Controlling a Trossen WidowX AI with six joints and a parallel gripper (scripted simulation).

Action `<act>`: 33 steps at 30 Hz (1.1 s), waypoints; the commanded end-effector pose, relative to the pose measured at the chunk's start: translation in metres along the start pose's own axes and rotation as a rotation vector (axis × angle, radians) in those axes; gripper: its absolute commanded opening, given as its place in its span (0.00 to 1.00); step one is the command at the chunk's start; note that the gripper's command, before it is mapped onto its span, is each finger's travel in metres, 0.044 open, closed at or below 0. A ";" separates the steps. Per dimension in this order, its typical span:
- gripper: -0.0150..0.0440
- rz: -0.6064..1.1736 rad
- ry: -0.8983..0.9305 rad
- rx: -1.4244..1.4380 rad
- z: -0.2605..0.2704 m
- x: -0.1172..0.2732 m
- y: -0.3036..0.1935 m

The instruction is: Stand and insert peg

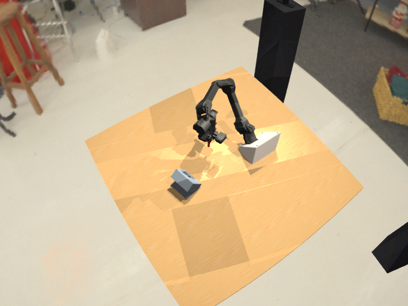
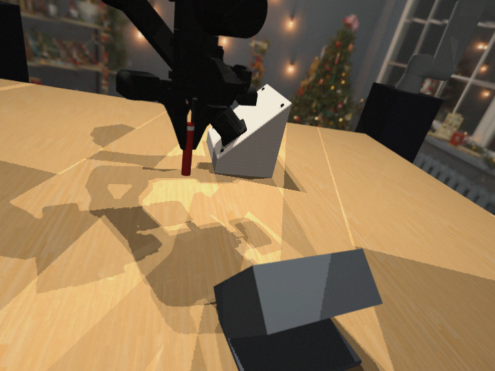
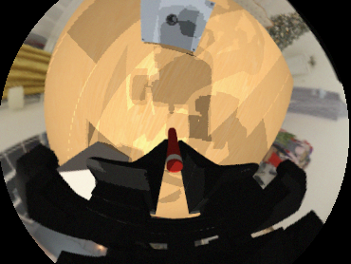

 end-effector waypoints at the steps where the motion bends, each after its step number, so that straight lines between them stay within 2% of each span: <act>1: 0.25 -0.024 0.013 0.004 0.004 -0.002 0.001; 33: 0.25 -0.210 0.057 0.032 0.026 -0.014 0.017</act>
Point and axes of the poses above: the point midway between the two fingers, 35 mm back from their tips, its own x axis back along the fingers, its own z axis across the jaws, y = z × x, the point moved 5 cm from there along x, back along the fingers, and after that the axes turned 11 degrees about -x, right-handed, at the moved point
